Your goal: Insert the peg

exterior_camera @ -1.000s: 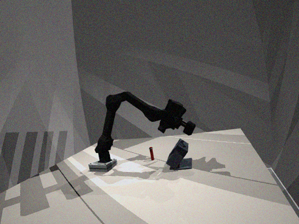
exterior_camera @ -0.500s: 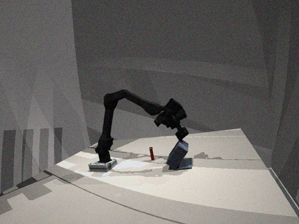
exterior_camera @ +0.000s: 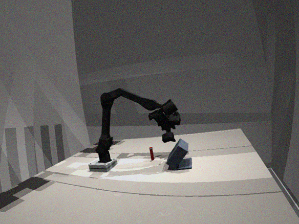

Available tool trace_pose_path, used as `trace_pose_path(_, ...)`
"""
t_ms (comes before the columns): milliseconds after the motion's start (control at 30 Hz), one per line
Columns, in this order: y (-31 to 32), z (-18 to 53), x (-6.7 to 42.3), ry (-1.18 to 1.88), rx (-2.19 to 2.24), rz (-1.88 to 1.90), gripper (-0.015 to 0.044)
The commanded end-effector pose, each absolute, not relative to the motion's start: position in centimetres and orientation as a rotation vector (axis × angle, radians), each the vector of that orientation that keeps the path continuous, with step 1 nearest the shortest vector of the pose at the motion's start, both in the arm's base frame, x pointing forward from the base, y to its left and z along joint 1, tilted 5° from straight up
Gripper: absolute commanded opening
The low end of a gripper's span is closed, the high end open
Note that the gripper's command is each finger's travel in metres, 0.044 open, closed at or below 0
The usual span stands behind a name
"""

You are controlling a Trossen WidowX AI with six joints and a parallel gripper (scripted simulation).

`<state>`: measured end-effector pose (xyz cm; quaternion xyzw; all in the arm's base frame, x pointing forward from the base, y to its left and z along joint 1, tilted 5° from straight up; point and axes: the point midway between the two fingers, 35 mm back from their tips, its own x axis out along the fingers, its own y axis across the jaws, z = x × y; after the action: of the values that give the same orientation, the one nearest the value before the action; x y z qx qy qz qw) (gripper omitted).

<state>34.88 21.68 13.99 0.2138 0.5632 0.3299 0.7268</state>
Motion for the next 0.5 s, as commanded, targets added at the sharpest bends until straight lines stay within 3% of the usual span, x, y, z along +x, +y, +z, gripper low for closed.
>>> trace_pose_path(0, 21.3, 13.2, 32.7, 1.331, 0.443, 0.599, 0.044)
trace_pose_path(467, 17.7, 11.5, 26.1, 1.523, 0.269, 0.187, 0.044)
